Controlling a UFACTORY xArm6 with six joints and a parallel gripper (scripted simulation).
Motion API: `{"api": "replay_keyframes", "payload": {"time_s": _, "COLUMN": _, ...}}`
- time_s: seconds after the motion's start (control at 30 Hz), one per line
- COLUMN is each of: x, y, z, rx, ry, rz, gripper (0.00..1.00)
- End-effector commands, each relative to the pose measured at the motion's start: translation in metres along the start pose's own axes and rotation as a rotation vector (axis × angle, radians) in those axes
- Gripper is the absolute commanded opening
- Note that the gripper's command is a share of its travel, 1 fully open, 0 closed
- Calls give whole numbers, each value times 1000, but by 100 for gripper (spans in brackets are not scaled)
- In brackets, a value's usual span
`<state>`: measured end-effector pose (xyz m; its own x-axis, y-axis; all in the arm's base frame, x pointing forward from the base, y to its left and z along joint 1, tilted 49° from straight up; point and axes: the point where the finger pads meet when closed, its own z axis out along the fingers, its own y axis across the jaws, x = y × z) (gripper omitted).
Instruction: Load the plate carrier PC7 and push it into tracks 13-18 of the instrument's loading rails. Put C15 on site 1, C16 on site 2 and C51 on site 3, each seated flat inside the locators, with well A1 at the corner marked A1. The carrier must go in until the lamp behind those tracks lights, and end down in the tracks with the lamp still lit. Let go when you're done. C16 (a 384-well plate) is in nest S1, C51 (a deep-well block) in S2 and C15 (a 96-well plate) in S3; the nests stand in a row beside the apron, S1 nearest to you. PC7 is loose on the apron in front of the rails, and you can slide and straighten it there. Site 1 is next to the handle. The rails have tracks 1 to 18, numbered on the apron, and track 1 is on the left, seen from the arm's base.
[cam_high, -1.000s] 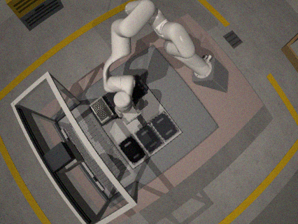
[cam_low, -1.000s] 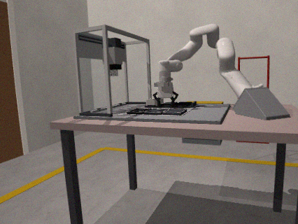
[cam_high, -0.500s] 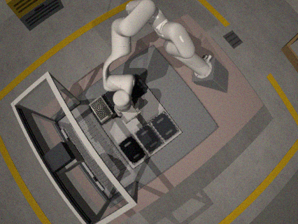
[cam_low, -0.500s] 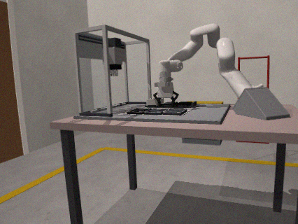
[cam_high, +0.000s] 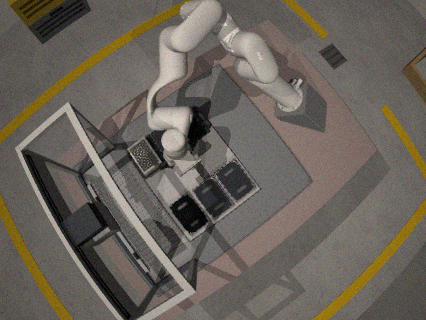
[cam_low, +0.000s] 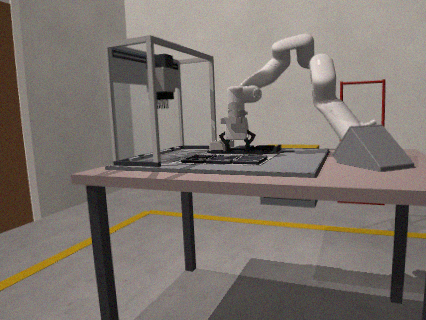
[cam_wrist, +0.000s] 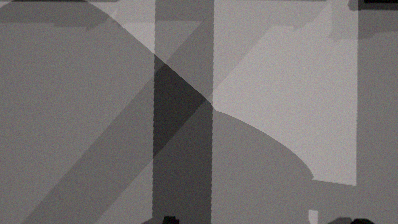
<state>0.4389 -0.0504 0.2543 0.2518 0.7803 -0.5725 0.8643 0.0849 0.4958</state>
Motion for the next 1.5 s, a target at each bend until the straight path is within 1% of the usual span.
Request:
{"api": "replay_keyframes", "payload": {"time_s": 0.0, "x": 0, "y": 1, "z": -1, "rx": -2, "ry": 1, "rz": 1, "gripper": 100}}
{"api": "replay_keyframes", "payload": {"time_s": 0.57, "x": 10, "y": 1, "z": -1, "rx": -2, "ry": 1, "rz": 1, "gripper": 100}}
{"api": "replay_keyframes", "payload": {"time_s": 0.87, "x": 10, "y": 1, "z": -2, "rx": -2, "ry": 1, "rz": 1, "gripper": 100}}
{"api": "replay_keyframes", "payload": {"time_s": 1.37, "x": 10, "y": 1, "z": -27, "rx": -2, "ry": 1, "rz": 1, "gripper": 100}}
{"api": "replay_keyframes", "payload": {"time_s": 1.47, "x": 10, "y": 1, "z": -29, "rx": -2, "ry": 1, "rz": 1, "gripper": 100}}
